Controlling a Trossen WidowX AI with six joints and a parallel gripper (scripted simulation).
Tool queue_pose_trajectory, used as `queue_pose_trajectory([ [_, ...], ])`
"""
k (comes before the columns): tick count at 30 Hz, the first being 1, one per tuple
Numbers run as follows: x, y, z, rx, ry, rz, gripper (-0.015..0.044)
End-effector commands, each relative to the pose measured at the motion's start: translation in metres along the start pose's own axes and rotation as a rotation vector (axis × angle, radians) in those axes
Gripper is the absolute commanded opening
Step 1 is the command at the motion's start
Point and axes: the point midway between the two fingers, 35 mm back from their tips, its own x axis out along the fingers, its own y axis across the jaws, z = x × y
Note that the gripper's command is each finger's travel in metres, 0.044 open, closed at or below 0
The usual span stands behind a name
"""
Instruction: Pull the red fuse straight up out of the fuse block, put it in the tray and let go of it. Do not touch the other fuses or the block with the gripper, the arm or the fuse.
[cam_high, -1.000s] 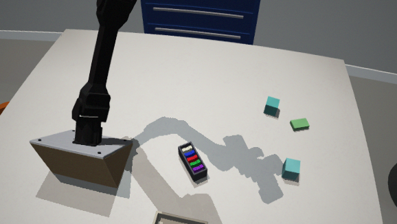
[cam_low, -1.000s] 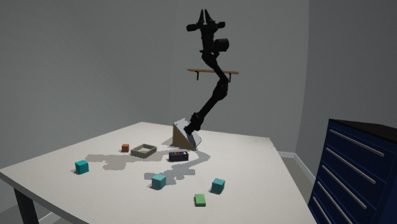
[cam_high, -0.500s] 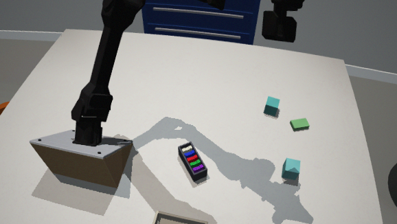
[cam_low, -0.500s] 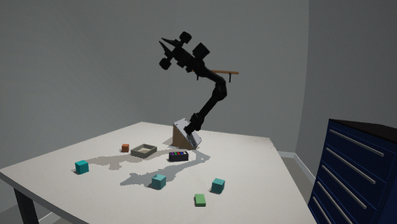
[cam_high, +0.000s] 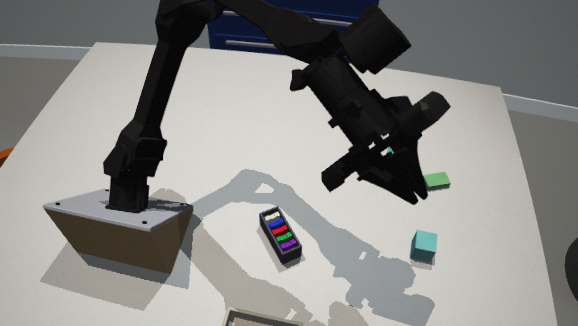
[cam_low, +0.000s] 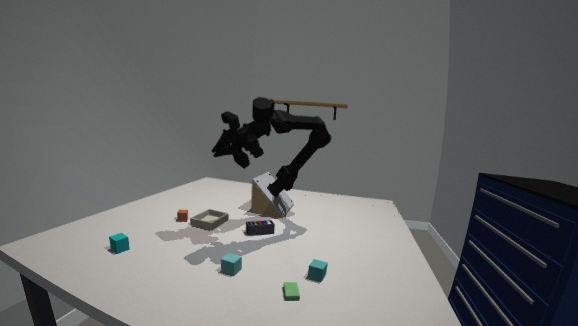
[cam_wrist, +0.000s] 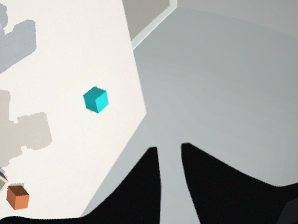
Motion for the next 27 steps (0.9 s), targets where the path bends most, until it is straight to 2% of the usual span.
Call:
queue_pose_trajectory([
  [1,0.01,0.067,0.007,0.087,-0.039,0.236,0.0061],
  [8,-0.003,0.178,0.029,0.28,-0.07,0.661,0.0061],
  [15,-0.05,0.27,0.038,0.509,-0.02,1.059,0.0061],
  [27,-0.055,0.278,0.041,0.533,-0.012,1.095,0.0061],
])
